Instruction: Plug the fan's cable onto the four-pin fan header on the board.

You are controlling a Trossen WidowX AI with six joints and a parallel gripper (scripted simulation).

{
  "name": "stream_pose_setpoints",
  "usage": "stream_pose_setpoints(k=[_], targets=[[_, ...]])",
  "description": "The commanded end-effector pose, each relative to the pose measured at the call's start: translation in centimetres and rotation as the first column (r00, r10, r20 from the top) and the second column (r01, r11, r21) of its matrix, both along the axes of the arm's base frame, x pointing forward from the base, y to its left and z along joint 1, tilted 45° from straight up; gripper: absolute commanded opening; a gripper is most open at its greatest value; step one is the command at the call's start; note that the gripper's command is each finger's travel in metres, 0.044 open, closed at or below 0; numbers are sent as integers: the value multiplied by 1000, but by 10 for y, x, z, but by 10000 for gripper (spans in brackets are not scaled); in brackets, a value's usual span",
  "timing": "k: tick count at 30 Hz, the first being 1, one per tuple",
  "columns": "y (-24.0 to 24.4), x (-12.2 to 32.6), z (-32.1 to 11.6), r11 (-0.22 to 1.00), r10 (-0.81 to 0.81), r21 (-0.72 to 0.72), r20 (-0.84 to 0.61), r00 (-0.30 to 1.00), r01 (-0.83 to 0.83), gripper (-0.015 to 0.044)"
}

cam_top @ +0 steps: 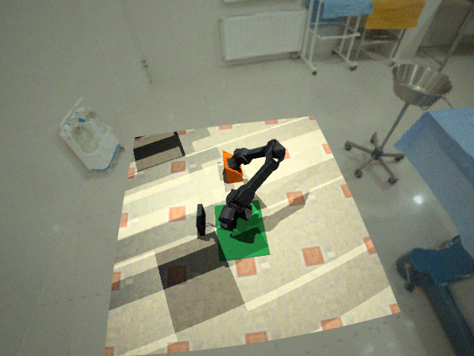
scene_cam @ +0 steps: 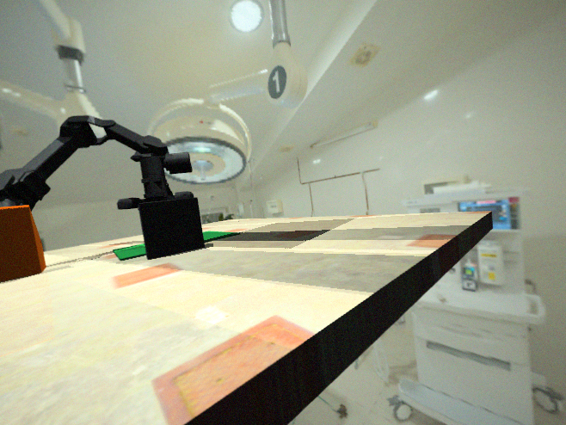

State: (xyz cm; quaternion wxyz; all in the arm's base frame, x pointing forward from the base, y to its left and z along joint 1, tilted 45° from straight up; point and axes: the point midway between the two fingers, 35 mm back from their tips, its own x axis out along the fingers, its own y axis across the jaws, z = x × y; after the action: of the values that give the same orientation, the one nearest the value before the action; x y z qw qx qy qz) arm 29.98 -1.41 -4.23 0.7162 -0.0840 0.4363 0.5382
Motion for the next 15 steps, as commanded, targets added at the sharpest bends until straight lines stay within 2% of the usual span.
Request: stream_pose_setpoints(k=[1,15], targets=[[1,-1,-3,1000,-10,5,-6,1000,10,0],[1,-4,-3,1000,-13,5,-8,1000,13,0]])
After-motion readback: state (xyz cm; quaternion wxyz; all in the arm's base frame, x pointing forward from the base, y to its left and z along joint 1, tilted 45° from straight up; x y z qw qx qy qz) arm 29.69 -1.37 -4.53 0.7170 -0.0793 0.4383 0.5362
